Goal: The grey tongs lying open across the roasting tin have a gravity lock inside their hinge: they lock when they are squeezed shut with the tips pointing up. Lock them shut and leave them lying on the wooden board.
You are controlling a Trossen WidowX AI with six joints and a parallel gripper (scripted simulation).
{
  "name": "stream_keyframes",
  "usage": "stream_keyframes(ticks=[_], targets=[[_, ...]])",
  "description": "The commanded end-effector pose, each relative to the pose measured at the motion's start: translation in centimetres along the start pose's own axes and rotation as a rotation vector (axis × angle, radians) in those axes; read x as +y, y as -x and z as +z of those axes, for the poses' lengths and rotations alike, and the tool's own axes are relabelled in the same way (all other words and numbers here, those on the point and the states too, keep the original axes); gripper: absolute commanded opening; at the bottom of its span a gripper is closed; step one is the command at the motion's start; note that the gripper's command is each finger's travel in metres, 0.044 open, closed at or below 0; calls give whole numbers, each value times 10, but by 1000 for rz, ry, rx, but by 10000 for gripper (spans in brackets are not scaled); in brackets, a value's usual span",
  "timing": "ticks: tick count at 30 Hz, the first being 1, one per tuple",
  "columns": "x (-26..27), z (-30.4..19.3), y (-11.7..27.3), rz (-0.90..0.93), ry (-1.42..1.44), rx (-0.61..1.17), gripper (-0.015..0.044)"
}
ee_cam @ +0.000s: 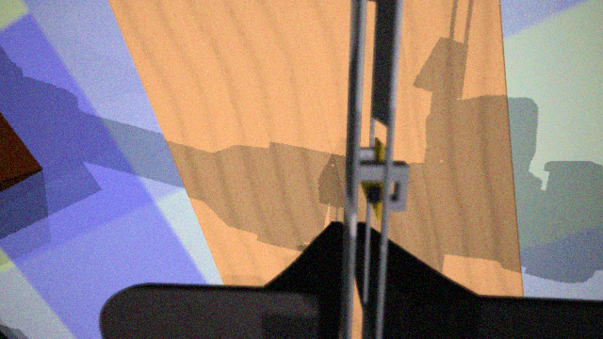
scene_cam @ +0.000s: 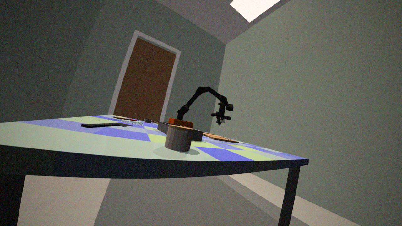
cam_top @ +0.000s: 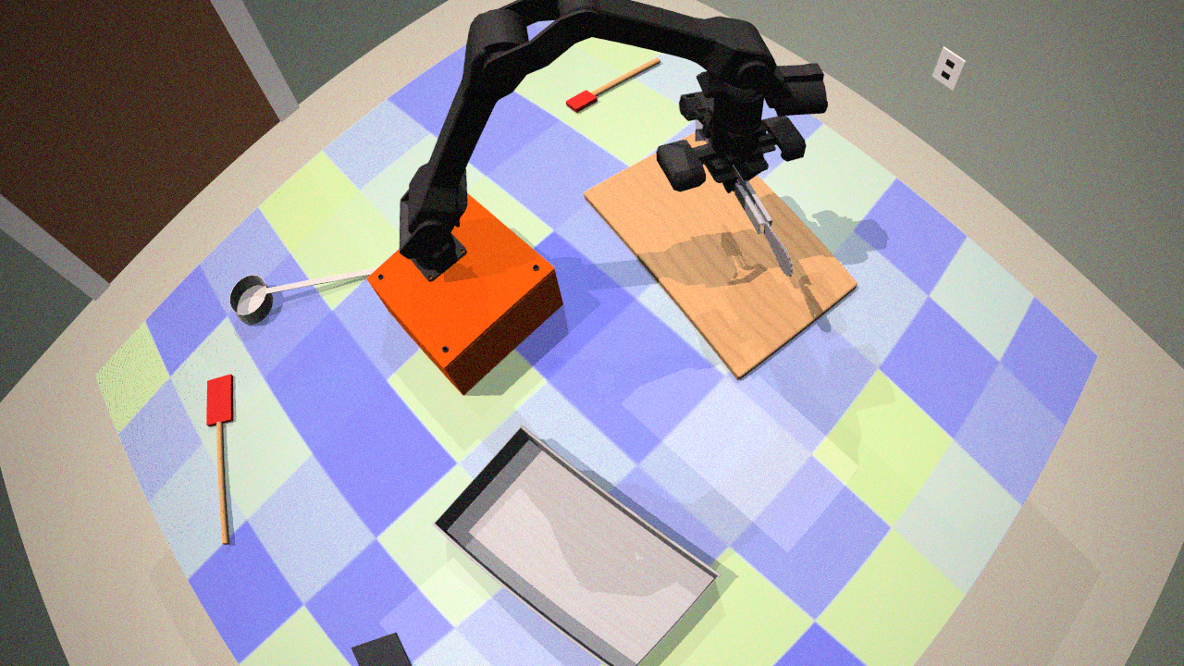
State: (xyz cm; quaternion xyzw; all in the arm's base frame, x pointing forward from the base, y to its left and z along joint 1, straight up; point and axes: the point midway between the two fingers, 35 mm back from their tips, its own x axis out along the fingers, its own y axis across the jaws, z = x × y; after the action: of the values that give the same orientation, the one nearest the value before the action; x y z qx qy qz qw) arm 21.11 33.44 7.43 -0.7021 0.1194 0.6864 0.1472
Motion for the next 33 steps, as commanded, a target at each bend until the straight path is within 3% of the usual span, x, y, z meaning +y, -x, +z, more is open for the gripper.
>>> stream_keyframes(ticks=[1,33], targets=[[0,0,-7,2,4,-4,-150],[0,0,-60,3,5,-3,-150]])
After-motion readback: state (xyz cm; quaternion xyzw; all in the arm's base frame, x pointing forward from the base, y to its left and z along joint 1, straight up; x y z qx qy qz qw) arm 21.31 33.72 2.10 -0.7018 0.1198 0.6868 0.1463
